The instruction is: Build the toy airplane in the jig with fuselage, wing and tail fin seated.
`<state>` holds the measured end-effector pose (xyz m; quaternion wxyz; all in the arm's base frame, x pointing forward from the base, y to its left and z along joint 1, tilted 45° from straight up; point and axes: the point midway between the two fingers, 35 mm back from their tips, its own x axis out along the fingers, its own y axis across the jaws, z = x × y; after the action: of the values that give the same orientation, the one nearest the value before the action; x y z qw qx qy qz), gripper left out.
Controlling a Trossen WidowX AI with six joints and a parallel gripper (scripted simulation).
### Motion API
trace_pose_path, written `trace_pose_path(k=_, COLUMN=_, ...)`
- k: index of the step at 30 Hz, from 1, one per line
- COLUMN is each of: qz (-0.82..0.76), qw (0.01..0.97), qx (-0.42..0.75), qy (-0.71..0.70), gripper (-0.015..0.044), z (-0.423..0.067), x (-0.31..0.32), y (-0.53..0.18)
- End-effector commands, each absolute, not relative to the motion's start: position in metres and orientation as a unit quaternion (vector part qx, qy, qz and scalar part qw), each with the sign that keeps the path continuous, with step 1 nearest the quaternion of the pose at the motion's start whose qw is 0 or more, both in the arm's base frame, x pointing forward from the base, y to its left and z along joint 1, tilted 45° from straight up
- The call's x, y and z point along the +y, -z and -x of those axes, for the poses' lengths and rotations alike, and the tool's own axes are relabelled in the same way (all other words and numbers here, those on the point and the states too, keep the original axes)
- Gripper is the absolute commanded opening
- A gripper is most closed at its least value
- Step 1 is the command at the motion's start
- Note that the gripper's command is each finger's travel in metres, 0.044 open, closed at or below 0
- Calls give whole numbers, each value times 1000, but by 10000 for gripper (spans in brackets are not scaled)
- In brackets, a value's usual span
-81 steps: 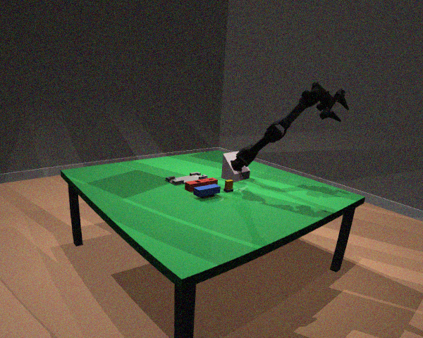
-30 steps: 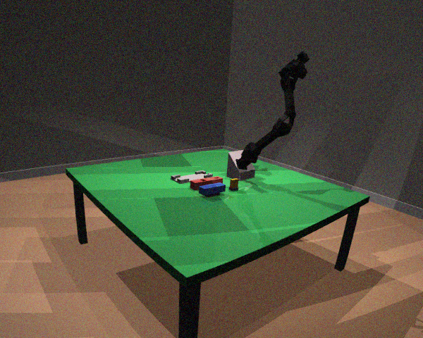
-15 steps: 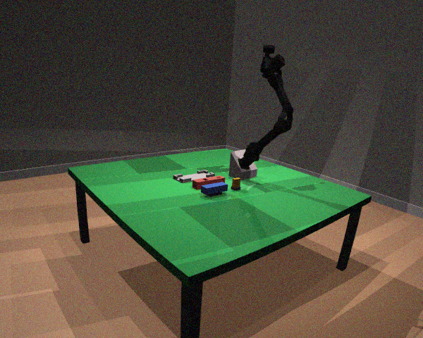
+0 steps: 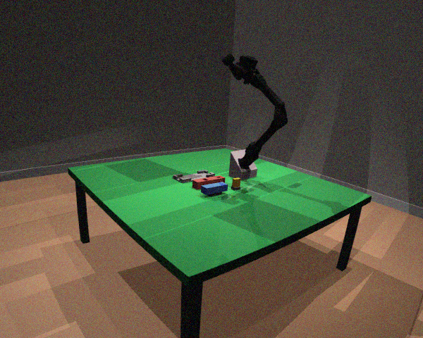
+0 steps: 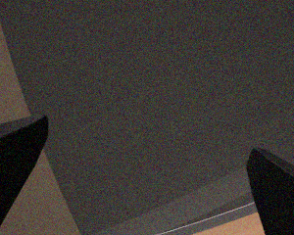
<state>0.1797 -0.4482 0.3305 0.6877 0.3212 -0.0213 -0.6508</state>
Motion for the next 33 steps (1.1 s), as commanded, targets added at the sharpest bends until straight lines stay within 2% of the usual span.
trace_pose_path(k=1, qz=-320, qw=733, qx=115, qy=589, gripper=440, z=-229, x=-420, y=-277)
trace_pose_path(k=9, qz=-297, qw=786, qx=334, qy=428, gripper=440, z=-296, x=-342, y=-192)
trace_pose_path(k=17, qz=-261, qw=789, qx=515, qy=209, gripper=440, z=-331, x=-233, y=-121)
trace_pose_path(k=24, qz=-231, qw=745, qx=626, qy=-7, gripper=440, z=-328, x=-127, y=-79)
trace_pose_path(k=33, qz=-219, qw=631, qx=692, qy=-271, gripper=440, z=-287, x=-1, y=-61)
